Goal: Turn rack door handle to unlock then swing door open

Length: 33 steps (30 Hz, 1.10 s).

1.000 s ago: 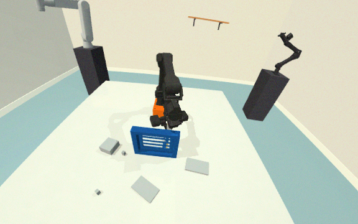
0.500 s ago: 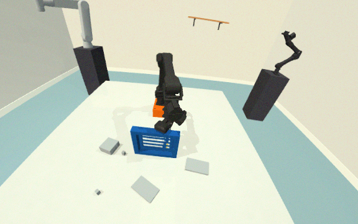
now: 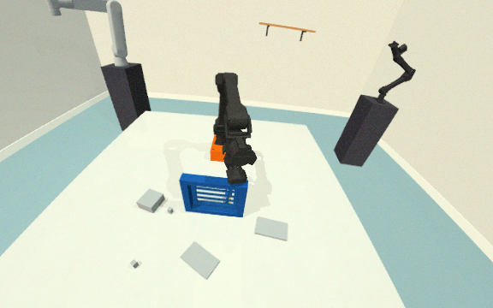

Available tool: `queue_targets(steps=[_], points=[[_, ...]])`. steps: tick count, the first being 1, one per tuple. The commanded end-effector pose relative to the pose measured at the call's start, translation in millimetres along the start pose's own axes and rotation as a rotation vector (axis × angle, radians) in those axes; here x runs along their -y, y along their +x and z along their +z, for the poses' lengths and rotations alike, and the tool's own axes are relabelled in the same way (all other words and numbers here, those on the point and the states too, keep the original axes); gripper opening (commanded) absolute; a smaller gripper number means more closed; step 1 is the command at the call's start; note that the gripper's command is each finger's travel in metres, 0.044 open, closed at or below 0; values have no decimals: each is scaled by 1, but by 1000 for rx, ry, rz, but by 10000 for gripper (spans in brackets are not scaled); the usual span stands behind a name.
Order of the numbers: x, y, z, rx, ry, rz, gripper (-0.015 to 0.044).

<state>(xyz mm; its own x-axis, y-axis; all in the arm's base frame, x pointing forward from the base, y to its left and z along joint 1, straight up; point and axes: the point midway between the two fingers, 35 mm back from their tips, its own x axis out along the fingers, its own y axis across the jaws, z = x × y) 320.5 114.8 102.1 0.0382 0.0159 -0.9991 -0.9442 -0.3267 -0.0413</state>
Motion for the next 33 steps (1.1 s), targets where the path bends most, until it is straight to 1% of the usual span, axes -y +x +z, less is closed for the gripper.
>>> queue_targets(steps=[1, 6, 16, 17, 20, 33], points=[[0, 1, 0, -4, -78, -1, 27], [0, 1, 0, -4, -78, -1, 27], [0, 1, 0, -4, -78, -1, 289], [0, 1, 0, -4, -78, -1, 298], [0, 1, 0, -4, -4, -1, 298], [0, 1, -1, -4, 640, -3, 298]])
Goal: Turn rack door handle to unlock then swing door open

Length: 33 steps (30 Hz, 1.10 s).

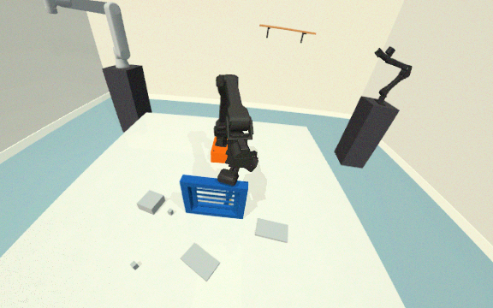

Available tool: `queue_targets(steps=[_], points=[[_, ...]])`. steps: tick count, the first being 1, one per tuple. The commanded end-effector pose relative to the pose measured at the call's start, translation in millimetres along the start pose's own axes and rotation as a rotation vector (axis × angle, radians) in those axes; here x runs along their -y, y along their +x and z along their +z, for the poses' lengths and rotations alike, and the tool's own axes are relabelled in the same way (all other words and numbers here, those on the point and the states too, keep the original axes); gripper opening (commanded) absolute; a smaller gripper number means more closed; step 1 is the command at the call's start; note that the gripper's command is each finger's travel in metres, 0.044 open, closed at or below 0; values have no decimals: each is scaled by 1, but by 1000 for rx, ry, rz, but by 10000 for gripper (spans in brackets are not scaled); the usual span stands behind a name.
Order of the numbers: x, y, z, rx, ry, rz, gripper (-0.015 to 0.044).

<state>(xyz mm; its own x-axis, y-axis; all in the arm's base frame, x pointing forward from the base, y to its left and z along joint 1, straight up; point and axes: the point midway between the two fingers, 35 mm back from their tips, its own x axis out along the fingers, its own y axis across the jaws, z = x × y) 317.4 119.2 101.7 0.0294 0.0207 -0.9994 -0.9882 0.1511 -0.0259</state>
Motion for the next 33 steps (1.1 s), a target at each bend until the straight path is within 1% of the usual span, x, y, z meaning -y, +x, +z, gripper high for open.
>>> queue_targets(steps=[1, 33], points=[[4, 0, -4, -5, 205, -13, 298], [4, 0, -4, 7, 1790, -15, 298]])
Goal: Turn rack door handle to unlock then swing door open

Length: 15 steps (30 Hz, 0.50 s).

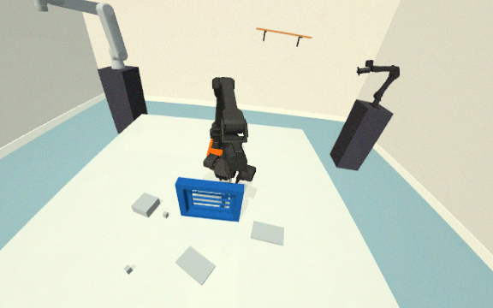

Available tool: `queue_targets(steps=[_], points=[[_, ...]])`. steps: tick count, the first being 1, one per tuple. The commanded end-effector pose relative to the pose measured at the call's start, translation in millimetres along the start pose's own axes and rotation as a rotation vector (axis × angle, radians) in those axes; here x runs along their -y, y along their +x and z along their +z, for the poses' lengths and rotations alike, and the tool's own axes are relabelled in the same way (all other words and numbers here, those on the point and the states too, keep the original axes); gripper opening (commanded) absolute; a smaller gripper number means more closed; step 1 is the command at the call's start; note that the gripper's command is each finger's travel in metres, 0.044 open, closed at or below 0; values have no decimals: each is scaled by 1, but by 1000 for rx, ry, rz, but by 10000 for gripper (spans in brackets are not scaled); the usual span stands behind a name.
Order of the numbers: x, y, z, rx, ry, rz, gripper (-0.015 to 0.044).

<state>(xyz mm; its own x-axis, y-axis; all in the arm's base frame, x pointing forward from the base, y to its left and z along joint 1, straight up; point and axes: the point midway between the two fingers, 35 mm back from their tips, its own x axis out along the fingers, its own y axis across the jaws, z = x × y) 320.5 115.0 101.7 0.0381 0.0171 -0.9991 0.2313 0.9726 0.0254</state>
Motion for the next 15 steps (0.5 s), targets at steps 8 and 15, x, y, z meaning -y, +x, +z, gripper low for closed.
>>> queue_targets(steps=[8, 15], points=[[0, 0, 1, 4, 533, -3, 298], [0, 0, 1, 5, 880, -2, 298]])
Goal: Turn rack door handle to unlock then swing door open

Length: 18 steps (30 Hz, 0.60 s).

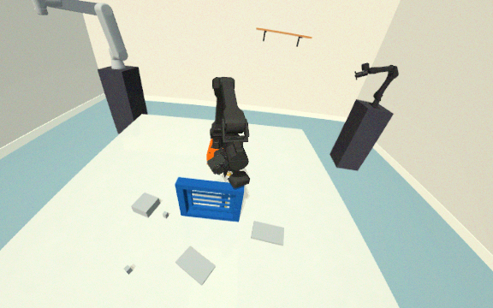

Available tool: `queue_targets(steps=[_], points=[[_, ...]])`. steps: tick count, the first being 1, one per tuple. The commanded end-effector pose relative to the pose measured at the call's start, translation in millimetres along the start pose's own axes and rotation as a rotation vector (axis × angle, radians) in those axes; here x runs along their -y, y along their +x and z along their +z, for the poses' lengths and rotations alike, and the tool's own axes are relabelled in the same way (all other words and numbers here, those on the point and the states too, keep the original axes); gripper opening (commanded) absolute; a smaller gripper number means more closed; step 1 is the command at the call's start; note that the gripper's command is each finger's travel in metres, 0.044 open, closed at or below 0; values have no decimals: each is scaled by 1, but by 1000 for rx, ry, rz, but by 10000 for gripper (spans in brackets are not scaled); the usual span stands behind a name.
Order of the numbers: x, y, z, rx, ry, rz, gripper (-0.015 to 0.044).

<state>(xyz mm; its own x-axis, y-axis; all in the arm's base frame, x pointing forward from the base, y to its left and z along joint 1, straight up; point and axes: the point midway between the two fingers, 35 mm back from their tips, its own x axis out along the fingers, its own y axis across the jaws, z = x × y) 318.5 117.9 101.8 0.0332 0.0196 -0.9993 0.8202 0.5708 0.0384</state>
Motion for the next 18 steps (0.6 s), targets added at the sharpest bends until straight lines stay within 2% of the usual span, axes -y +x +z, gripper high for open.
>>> queue_targets(steps=[1, 11, 18], points=[[0, 0, 4, 10, 200, 3, 298], [0, 0, 4, 9, 687, 5, 298], [0, 0, 4, 9, 720, 5, 298]])
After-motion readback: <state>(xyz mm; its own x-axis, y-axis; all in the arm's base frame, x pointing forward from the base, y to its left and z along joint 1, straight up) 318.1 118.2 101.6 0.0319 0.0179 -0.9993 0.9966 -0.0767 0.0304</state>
